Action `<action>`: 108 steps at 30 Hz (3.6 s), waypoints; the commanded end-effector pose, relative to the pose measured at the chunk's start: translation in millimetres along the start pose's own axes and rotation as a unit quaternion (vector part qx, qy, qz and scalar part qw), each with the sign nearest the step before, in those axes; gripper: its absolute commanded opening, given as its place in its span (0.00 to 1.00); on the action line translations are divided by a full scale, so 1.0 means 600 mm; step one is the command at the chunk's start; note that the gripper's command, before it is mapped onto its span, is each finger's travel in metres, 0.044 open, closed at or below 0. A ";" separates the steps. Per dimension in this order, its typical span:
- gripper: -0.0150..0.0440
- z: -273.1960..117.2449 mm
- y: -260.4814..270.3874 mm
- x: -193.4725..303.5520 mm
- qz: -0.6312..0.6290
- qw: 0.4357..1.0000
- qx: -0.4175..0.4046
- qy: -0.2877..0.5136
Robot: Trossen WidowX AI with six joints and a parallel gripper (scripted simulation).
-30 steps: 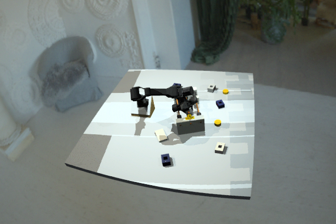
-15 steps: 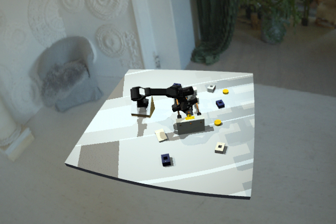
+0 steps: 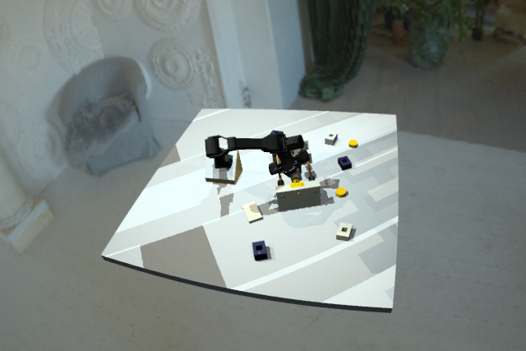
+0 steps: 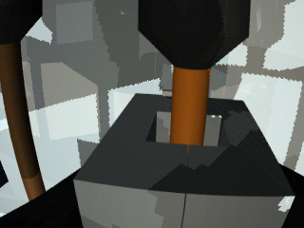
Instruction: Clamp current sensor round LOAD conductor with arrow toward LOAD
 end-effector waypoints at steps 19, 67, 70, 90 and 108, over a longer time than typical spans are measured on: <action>0.25 0.008 0.013 0.001 0.002 0.997 0.075 -0.008; 0.92 0.001 0.014 0.003 0.001 0.997 0.074 -0.006; 1.00 0.001 0.014 0.003 0.001 0.997 0.074 -0.006; 1.00 -0.164 0.011 -0.002 0.001 1.000 0.015 0.000; 1.00 -0.164 0.011 -0.002 0.001 1.000 0.015 0.000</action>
Point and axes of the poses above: the point midway between the two fingers, 35 mm back from their tips, its own z axis out along the fingers, its own y axis across the jaws, x = y × z, the point moved 4 cm from there along -z, back along the fingers, and after that the axes turned 6 degrees about z, right-handed, at the moved point
